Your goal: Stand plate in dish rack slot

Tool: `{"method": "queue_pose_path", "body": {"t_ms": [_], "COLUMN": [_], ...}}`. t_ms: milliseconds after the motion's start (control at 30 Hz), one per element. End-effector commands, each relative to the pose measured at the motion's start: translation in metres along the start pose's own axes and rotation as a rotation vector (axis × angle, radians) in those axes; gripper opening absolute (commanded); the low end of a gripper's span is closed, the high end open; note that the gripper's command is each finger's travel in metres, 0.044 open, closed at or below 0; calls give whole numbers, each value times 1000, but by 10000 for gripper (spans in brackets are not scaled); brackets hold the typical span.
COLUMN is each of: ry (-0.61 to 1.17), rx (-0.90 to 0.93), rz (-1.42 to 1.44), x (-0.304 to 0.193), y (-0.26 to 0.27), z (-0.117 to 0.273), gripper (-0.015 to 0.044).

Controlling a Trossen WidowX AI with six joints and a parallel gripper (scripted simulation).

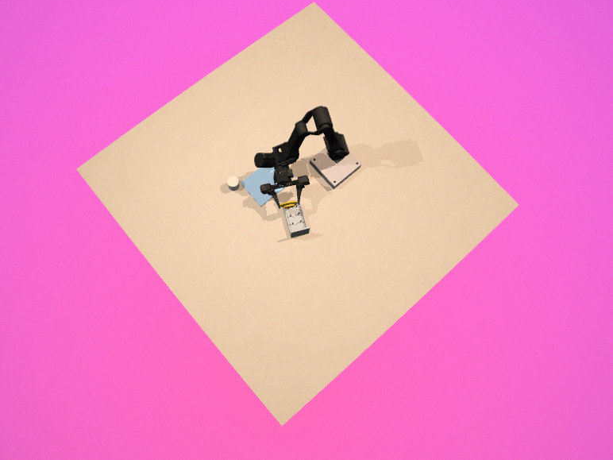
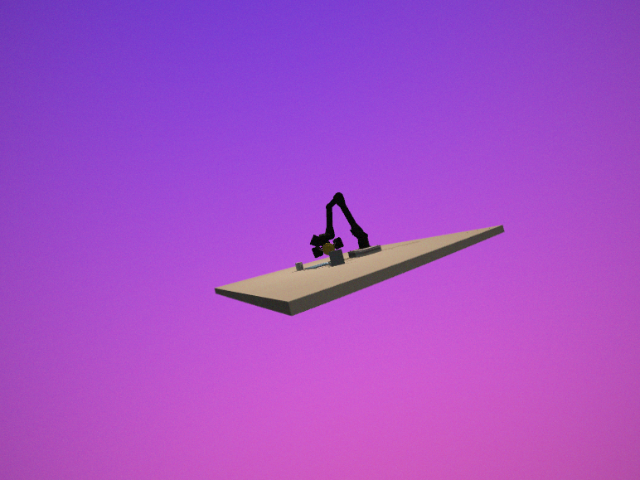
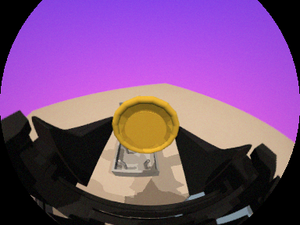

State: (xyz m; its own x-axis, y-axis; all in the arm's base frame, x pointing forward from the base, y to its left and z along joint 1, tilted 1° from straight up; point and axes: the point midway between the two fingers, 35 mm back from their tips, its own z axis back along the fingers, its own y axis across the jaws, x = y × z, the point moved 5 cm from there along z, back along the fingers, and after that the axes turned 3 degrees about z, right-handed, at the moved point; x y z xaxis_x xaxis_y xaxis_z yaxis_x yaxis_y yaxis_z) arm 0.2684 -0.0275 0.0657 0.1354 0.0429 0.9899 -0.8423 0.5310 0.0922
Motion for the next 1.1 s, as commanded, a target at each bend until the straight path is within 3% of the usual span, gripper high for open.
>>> {"method": "queue_pose_path", "body": {"t_ms": [0,1067], "ry": [-63,-80], "rx": [20,32], "rz": [80,136], "x": [-2,-19], "y": [9,7], "z": [6,-1], "gripper": [0,0]}}
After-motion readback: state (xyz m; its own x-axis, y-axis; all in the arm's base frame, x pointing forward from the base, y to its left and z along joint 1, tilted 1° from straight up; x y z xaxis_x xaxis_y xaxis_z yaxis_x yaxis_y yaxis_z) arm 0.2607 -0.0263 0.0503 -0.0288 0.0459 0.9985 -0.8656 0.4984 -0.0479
